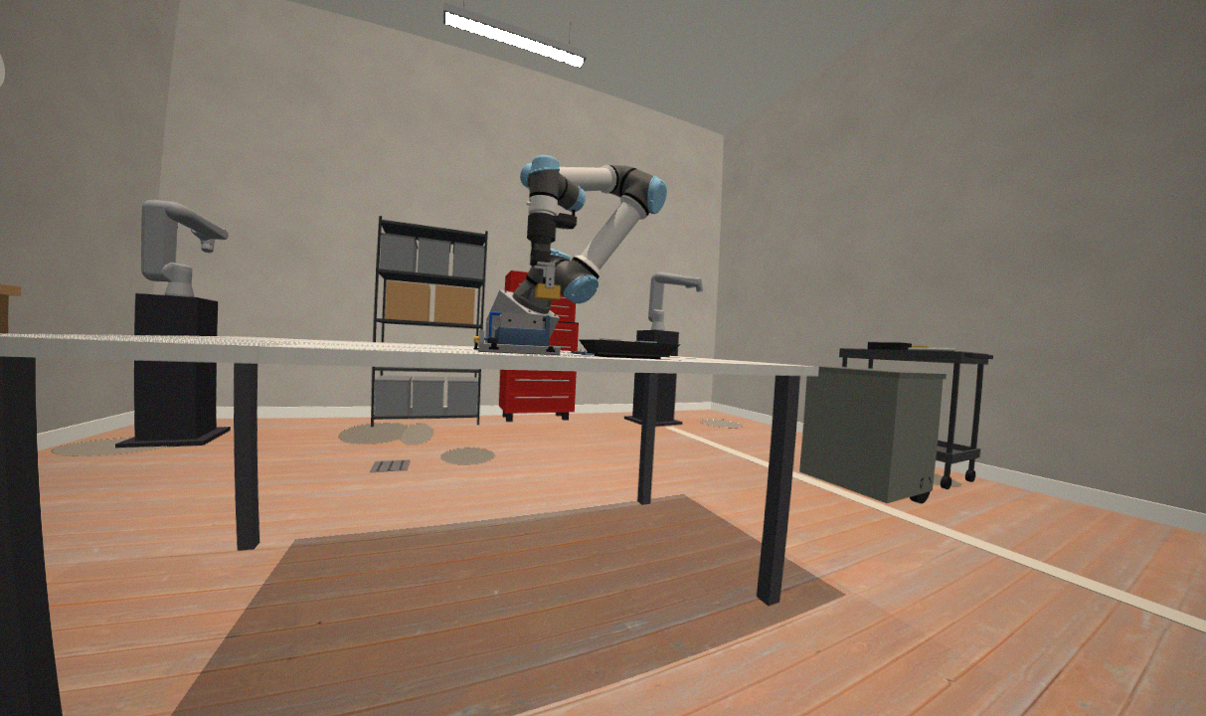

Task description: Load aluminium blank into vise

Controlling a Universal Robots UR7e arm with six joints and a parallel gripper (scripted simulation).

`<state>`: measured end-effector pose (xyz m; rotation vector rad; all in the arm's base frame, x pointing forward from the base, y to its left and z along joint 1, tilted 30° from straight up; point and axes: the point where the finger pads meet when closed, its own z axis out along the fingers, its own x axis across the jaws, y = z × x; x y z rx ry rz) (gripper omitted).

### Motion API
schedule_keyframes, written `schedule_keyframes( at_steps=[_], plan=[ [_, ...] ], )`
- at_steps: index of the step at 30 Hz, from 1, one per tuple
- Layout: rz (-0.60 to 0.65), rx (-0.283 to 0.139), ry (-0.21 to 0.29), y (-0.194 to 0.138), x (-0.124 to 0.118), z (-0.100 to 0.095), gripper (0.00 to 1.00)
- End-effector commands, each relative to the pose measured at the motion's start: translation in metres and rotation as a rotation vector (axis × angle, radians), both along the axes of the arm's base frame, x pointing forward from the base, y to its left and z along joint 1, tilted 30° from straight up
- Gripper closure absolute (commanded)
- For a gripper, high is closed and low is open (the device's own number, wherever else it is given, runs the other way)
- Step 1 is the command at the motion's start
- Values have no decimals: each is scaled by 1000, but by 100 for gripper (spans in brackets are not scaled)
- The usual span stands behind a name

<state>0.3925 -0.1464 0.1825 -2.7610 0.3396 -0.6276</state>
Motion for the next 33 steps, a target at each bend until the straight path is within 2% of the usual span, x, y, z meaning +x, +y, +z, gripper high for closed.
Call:
schedule_keyframes(
  at_steps=[1, 17, 33],
  plan=[
    [0, -1, -1, 21, -8, 7, 100],
    [1, -2, -1, 81, -32, 15, 100],
    [2, -3, -1, 136, -57, 10, 100]
  ],
)
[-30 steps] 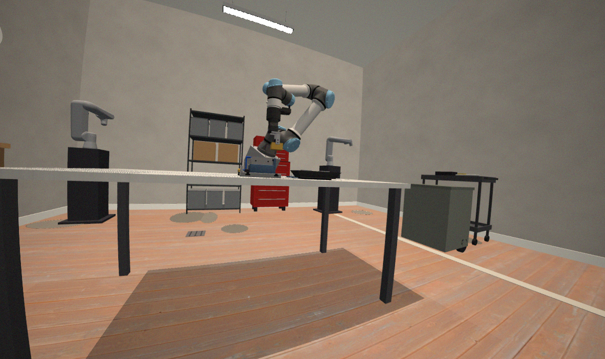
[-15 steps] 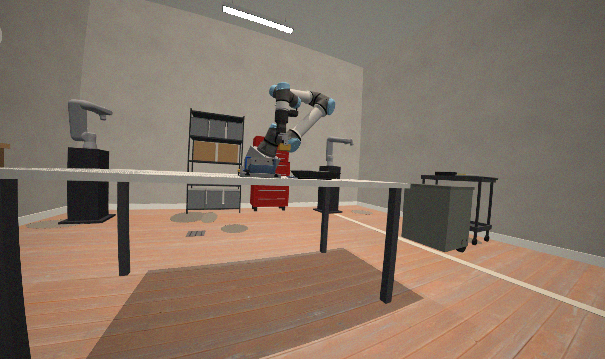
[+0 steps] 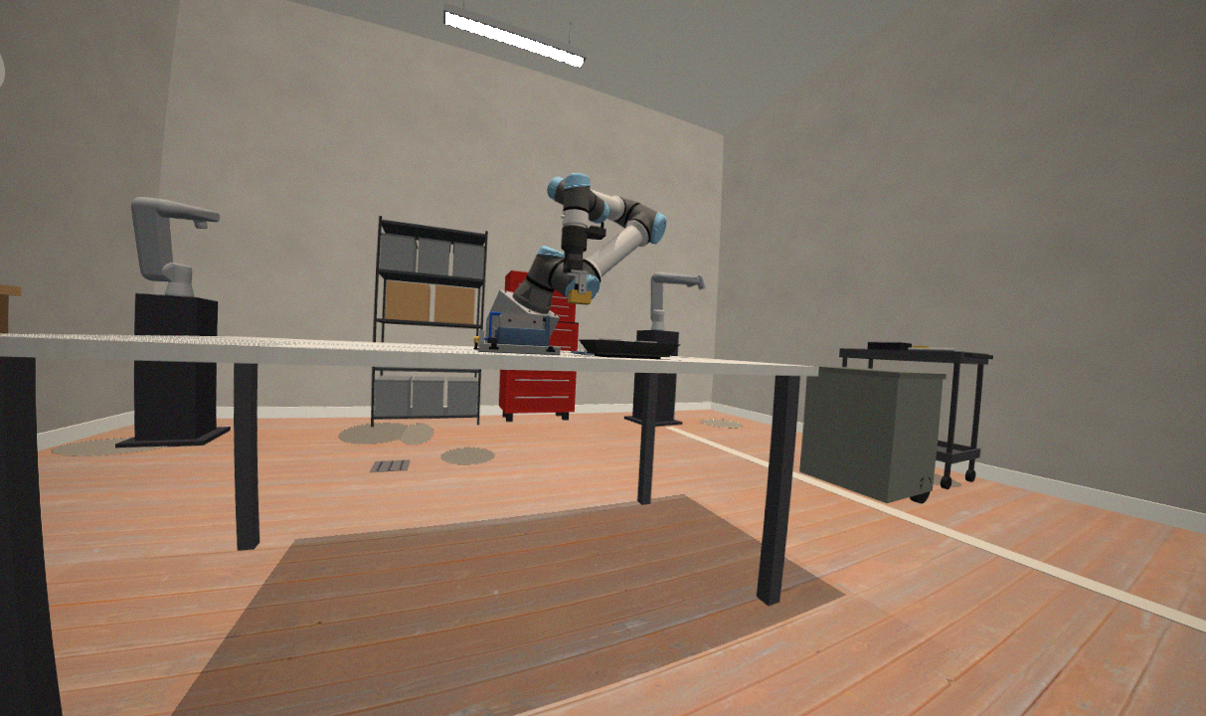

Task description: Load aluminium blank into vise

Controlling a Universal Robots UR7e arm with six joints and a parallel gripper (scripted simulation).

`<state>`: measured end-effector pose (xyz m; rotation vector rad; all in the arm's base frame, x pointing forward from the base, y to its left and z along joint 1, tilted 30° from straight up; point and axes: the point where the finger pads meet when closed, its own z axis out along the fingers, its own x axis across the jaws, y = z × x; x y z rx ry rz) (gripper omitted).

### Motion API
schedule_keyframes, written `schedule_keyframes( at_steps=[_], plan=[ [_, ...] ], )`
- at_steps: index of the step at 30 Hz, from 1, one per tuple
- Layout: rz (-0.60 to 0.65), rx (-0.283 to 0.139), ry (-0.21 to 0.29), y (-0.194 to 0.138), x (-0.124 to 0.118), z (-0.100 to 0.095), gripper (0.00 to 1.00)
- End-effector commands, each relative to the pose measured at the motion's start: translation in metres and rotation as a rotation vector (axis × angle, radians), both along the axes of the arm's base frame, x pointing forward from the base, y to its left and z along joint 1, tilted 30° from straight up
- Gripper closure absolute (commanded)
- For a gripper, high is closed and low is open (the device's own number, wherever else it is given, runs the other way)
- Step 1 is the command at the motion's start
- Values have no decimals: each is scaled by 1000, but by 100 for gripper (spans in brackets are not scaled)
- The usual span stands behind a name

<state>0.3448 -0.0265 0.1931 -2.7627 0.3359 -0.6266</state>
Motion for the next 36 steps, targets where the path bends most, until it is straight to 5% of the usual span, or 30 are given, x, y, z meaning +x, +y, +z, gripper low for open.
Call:
schedule_keyframes(
  at_steps=[1, 36],
  plan=[
    [0, -1, -2, 20, -11, -1, 100],
    [1, -1, -3, 83, -42, -26, 100]
  ],
)
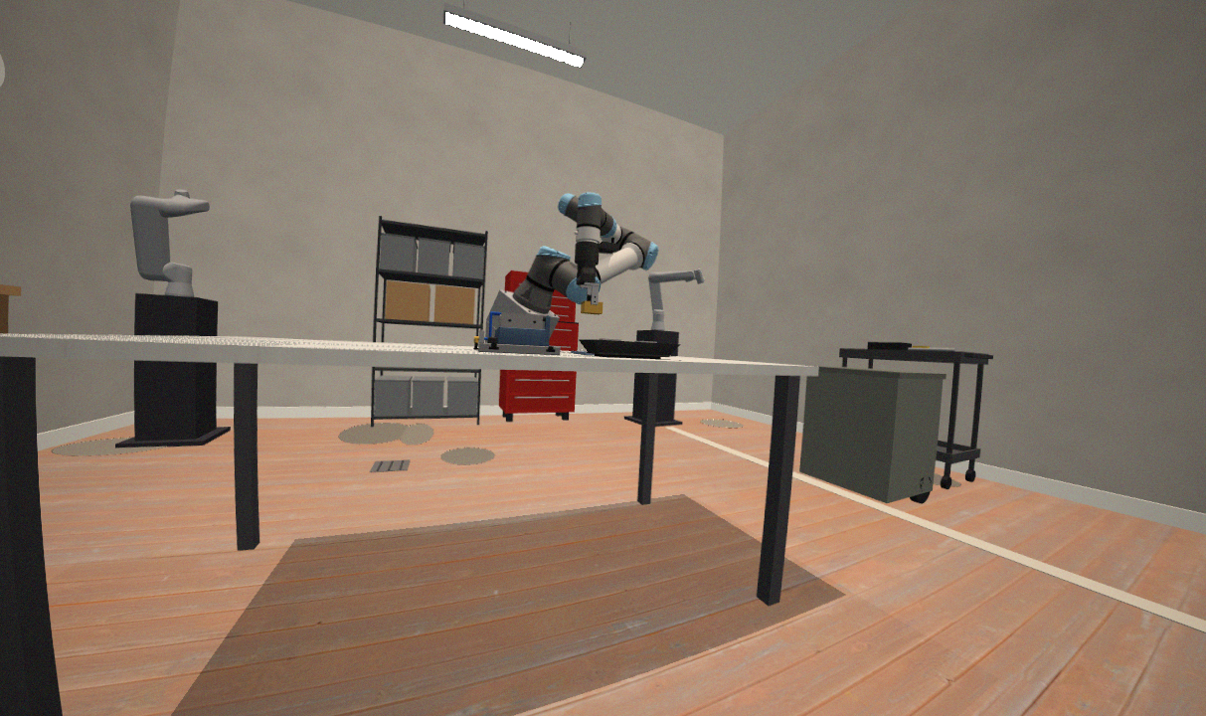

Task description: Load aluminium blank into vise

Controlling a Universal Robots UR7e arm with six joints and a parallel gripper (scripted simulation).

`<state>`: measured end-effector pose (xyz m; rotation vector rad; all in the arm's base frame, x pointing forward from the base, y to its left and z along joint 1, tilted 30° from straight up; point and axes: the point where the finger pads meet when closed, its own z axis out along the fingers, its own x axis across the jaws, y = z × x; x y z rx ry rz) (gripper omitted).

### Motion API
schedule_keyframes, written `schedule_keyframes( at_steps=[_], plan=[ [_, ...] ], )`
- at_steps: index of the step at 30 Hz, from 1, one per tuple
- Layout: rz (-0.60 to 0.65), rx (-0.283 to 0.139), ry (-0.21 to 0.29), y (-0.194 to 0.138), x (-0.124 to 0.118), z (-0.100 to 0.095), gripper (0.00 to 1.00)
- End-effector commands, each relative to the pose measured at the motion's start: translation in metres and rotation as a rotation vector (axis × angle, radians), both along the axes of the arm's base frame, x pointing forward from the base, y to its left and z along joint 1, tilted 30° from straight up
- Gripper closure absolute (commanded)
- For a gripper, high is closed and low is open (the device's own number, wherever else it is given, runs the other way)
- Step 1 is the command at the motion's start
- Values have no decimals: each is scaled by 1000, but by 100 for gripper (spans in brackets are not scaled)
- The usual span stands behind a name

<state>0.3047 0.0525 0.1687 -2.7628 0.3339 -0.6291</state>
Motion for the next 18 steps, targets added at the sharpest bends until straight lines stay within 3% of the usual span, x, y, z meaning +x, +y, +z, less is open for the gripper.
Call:
schedule_keyframes(
  at_steps=[1, 18],
  plan=[
    [0, 0, -1, 5, -3, -2, 100],
    [0, 0, -1, 9, -5, -5, 100]
  ],
)
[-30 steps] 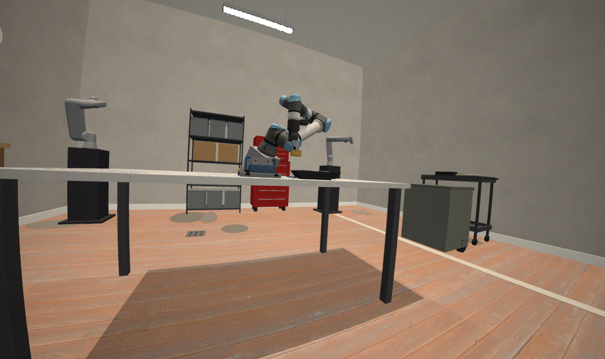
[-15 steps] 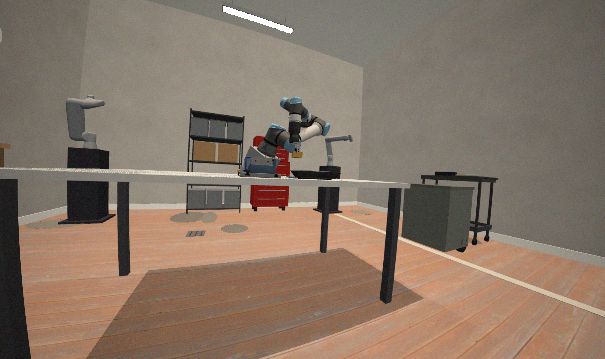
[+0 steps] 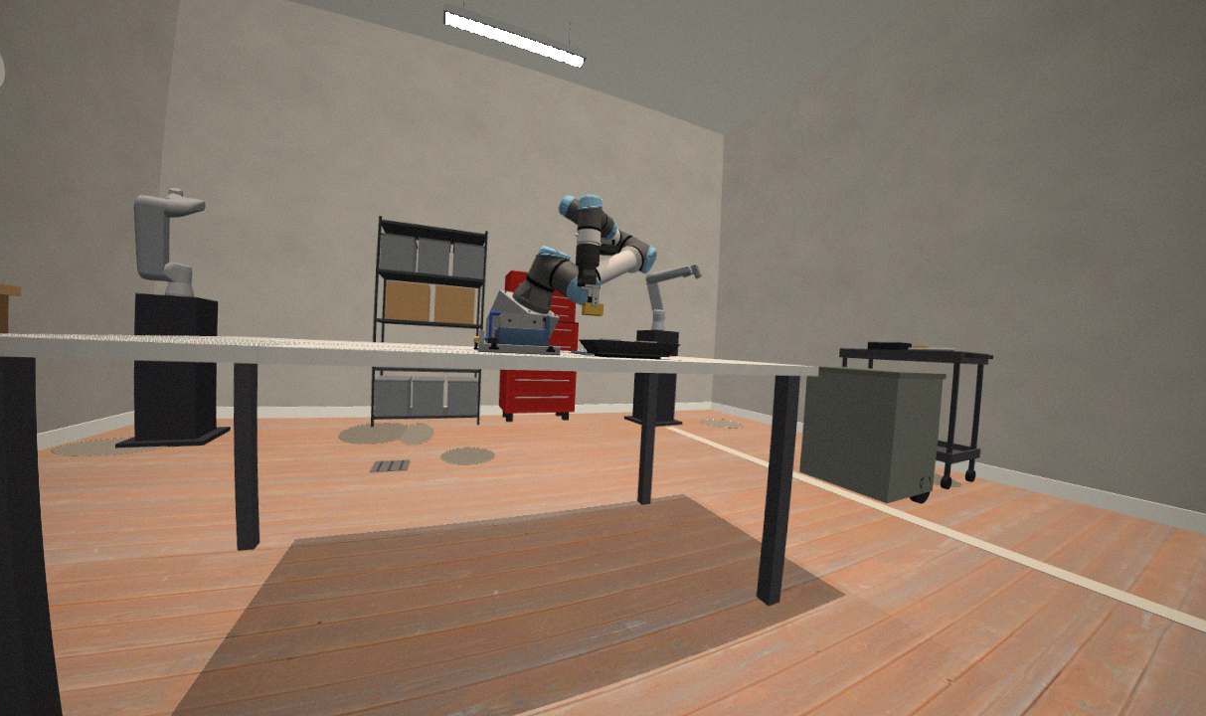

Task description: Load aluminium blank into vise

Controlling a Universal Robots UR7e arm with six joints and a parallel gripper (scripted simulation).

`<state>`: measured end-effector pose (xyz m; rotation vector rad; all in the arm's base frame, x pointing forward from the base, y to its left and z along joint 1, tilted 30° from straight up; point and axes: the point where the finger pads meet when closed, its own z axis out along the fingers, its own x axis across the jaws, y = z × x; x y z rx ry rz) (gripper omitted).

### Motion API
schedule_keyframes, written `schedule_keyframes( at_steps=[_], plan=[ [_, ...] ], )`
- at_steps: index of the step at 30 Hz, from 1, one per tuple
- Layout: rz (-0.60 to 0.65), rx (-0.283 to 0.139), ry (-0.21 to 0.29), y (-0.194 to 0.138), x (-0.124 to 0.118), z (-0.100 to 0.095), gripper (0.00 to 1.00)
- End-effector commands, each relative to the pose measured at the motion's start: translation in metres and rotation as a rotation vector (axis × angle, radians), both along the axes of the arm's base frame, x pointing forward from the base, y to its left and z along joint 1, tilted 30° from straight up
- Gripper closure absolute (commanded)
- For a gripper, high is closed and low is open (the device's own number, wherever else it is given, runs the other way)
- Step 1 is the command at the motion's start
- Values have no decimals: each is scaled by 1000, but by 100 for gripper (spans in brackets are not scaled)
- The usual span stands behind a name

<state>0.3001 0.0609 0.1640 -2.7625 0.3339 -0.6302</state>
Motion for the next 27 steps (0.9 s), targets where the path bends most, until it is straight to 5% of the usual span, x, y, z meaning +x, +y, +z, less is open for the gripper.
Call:
schedule_keyframes(
  at_steps=[1, 27],
  plan=[
    [0, 0, -1, 0, 0, 0, 100],
    [0, 0, -1, 0, 0, 0, 100]
  ],
)
